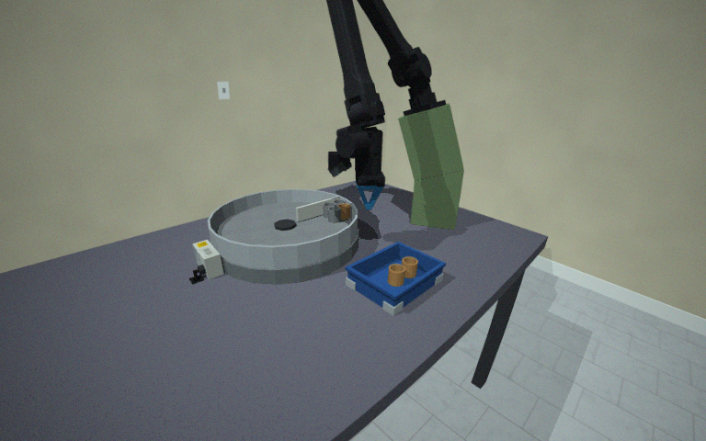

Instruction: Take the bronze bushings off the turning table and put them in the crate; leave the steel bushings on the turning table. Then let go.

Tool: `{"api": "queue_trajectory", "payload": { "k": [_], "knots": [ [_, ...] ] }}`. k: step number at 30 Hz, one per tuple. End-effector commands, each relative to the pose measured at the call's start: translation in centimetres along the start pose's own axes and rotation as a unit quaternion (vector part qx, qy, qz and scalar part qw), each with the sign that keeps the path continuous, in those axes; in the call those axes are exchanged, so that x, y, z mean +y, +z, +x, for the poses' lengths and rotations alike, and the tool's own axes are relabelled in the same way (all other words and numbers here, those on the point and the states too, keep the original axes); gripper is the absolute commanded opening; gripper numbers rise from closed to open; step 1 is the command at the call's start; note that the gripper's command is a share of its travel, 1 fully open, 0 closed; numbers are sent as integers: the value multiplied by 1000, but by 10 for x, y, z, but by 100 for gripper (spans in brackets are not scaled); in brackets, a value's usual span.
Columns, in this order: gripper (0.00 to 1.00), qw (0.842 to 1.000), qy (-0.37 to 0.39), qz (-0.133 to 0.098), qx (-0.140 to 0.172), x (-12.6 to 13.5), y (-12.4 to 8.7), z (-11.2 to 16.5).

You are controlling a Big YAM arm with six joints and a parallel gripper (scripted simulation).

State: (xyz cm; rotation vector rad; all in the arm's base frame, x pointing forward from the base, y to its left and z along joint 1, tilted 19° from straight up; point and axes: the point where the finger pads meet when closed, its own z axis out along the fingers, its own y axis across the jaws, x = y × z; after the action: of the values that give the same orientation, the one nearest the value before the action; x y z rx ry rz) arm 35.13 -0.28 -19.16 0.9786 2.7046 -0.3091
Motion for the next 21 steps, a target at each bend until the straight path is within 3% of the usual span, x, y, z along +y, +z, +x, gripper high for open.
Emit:
{"api": "queue_trajectory", "payload": {
  "k": [1,11,17,18,21],
  "knots": [
    [12,998,-60,-13,-12,-5,-7,-12],
    [12,993,-116,-9,-13,-77,-6,-50],
    [12,992,-128,-7,-12,-94,-6,-58],
    [12,990,-144,-6,-3,-92,-2,-48],
    [12,991,-134,-6,-13,-102,-6,-62]
  ]
}}
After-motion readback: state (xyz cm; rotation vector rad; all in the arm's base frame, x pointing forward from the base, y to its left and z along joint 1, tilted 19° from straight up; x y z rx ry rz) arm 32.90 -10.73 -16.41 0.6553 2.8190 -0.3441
